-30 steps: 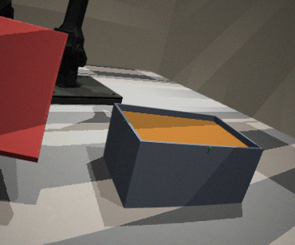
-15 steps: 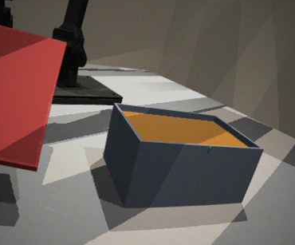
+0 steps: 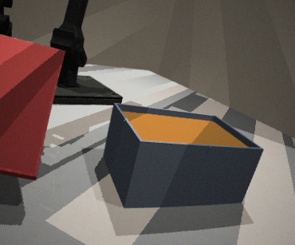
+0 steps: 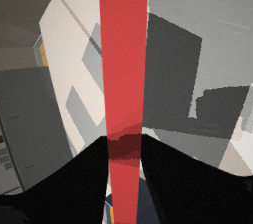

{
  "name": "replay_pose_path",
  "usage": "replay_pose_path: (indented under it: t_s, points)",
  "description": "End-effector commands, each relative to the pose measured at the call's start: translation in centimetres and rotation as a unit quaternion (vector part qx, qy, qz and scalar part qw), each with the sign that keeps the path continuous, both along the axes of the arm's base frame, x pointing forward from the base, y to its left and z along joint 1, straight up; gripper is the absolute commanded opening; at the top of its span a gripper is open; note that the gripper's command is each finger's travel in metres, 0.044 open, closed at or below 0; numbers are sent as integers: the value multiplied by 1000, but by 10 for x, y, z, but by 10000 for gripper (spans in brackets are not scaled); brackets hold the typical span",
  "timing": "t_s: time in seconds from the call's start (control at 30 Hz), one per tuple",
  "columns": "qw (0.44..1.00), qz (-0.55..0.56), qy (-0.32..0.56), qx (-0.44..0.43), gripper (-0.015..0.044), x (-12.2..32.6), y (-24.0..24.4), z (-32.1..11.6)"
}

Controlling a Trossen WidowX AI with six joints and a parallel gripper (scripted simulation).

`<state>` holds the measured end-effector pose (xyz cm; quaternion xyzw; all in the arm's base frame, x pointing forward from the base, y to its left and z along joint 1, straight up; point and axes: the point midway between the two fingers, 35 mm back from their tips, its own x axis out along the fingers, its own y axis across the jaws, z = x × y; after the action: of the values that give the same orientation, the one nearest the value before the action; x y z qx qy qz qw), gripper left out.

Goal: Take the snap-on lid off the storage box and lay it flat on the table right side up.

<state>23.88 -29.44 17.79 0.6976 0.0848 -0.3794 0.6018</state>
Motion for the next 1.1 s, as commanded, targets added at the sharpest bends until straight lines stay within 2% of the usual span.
replay_pose_path:
  t_s: [0.0, 1.07]
  points:
    - [1000, 1, -3, -4, 0, 1, -1, 0]
    - [1000, 1, -3, -4, 0, 1, -2, -26]
